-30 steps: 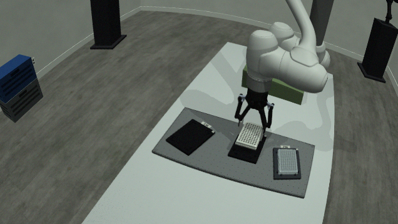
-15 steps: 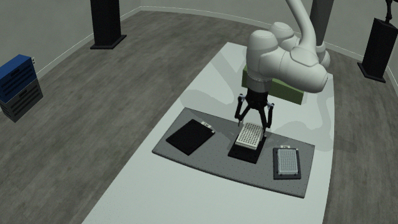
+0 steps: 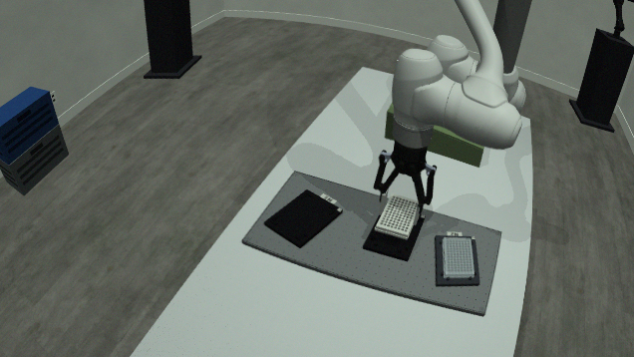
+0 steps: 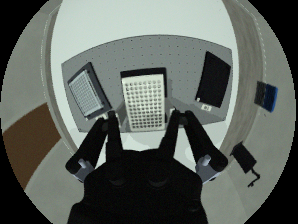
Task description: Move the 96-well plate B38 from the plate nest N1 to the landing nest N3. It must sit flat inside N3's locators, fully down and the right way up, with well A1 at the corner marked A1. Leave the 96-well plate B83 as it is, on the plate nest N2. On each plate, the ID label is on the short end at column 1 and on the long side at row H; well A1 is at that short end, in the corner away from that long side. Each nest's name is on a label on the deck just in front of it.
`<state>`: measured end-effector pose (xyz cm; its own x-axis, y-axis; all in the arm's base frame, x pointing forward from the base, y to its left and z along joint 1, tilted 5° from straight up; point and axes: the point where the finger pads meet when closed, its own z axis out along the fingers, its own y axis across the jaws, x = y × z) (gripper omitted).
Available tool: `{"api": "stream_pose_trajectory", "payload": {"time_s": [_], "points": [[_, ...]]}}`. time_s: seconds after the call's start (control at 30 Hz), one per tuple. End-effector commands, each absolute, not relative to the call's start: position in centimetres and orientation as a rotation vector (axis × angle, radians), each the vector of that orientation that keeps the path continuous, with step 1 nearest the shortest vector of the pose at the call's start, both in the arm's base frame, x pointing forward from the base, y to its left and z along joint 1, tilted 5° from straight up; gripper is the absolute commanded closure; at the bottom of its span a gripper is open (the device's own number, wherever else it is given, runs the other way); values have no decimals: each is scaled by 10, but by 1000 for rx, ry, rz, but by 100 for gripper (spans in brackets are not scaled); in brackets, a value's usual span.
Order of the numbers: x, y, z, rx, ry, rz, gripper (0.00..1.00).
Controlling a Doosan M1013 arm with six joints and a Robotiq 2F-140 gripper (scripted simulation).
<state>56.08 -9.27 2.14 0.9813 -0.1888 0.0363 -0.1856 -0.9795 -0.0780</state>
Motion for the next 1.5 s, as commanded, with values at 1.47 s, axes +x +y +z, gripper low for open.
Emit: {"api": "stream_pose_trajectory", "payload": {"time_s": [1.47], "points": [[562,-91,-6,-3053,289,-67,100]]}}
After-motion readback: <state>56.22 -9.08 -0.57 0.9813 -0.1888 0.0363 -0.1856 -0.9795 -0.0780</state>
